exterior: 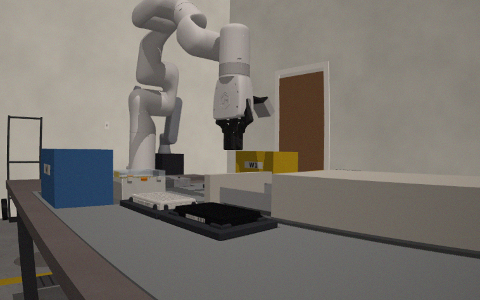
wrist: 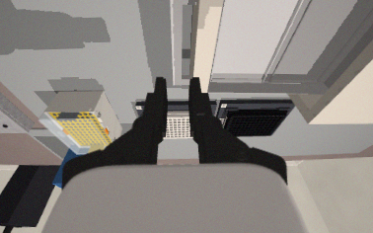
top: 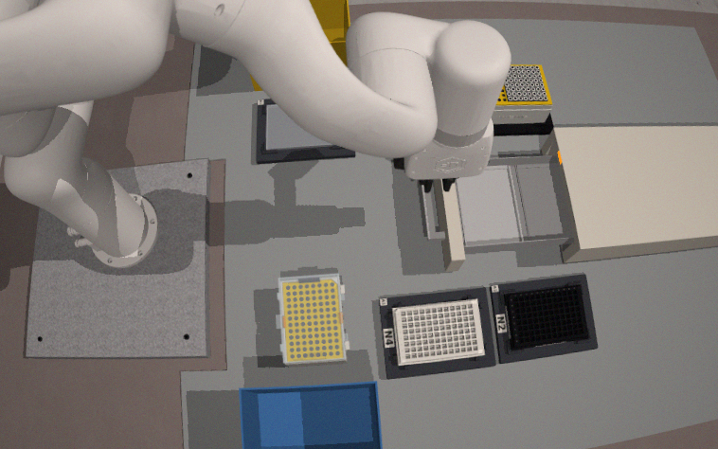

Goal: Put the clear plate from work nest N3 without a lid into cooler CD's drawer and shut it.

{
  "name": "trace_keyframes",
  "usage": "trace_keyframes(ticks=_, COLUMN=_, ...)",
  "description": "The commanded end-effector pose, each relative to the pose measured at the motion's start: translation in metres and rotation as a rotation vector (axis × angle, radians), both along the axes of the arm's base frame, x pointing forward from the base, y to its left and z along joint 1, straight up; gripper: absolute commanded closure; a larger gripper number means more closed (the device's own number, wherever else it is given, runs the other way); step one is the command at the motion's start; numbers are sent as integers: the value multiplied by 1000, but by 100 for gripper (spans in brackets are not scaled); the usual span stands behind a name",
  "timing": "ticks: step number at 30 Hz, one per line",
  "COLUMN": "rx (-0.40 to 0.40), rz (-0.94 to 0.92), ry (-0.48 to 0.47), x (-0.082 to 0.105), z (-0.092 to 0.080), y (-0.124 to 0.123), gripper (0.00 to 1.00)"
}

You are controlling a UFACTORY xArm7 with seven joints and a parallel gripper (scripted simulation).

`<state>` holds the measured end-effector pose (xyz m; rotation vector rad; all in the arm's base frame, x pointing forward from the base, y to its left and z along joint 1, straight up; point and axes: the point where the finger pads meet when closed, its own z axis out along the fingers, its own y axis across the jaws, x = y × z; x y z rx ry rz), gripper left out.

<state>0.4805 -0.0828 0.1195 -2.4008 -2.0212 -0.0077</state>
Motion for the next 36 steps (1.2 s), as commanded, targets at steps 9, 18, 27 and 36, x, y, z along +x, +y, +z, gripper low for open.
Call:
trace_keyframes(ticks=9, rx=-1, rz=0, ry=-5, x=1, z=16, y=0, gripper=79)
trace_keyframes(ticks=18, rx=0, rz=-67, ry=-4, x=3, z=16, y=10, gripper=0)
trace_keyframes(ticks=27, rx=1, rz=-300, ry=-3, x=8, z=17, y=44, gripper=0)
trace_keyframes(ticks=36, rx=2, rz=-600, ry=-1, x=14, z=18, y=89, gripper=0)
